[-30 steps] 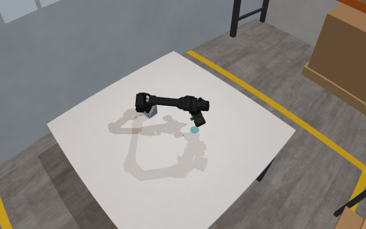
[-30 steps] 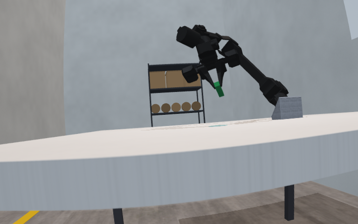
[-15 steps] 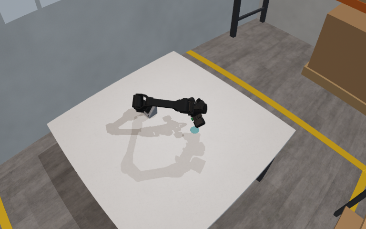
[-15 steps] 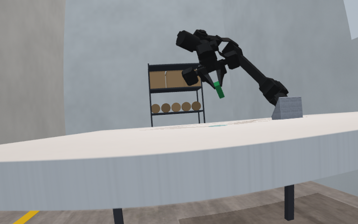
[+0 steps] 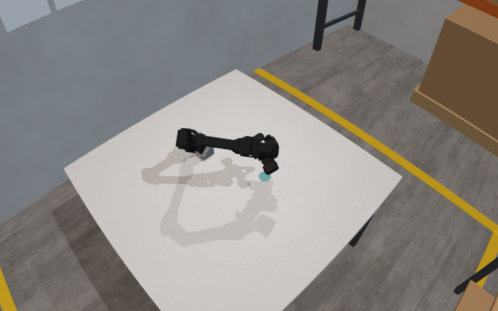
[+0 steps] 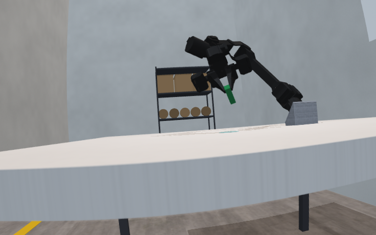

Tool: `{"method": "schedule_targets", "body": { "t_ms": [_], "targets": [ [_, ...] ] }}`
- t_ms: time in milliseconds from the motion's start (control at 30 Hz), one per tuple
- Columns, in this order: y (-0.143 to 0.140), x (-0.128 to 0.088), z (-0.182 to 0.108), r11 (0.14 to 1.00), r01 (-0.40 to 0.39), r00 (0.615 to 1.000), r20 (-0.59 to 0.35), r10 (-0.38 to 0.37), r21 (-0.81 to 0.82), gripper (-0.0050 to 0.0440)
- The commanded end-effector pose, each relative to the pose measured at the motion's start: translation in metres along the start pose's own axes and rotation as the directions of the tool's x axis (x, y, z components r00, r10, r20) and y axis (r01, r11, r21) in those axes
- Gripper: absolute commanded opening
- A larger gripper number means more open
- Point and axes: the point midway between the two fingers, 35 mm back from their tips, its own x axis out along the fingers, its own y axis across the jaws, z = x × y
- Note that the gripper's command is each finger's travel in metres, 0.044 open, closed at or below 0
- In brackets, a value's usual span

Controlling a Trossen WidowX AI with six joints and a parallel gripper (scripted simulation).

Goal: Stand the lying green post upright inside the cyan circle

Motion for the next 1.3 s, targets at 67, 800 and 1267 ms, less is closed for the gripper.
{"method": "schedule_targets", "body": {
  "t_ms": [67,800,1267],
  "targets": [
    [-0.0019,-0.0092,0.0036,1.000,0.008,0.998,0.063,-0.007,-0.009,0.0023],
    [-0.0039,-0.0118,0.0022,0.999,0.006,0.974,0.225,0.001,-0.031,0.0023],
    [-0.0046,-0.0151,0.0007,0.999,0.017,0.948,0.318,-0.001,-0.049,0.0023]
  ]
}}
